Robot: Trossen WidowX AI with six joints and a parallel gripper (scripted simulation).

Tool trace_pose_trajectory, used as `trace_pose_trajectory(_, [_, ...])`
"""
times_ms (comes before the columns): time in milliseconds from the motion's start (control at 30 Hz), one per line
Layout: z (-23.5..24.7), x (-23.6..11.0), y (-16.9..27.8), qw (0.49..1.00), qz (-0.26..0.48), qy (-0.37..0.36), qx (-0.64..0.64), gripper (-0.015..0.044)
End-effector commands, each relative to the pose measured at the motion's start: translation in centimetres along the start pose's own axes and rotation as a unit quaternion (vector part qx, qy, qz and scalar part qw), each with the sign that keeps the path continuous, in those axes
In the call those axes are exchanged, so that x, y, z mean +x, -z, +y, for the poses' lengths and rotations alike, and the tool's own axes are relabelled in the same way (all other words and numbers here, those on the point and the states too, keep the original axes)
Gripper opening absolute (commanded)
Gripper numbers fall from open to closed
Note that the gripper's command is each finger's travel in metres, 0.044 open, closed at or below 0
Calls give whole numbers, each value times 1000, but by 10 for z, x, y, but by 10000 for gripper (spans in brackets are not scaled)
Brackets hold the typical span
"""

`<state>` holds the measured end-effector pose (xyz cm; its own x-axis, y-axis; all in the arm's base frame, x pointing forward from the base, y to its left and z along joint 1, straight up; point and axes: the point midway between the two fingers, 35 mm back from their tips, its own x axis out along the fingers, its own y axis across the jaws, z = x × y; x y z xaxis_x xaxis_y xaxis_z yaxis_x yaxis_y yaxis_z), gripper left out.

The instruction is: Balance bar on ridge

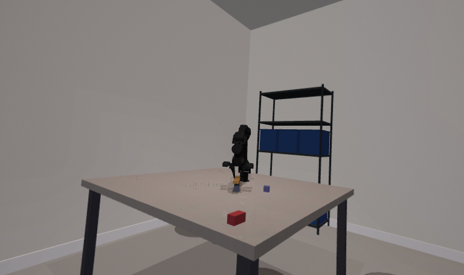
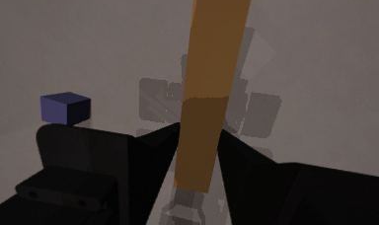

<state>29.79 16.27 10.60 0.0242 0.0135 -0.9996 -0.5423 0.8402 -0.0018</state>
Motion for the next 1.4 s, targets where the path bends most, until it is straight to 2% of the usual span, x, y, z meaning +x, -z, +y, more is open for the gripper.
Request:
trace_pose_trajectory(0, [0,0,0,1000,0,0,0,167])
trace_pose_trajectory(1367, [0,0,0,1000,0,0,0,185])
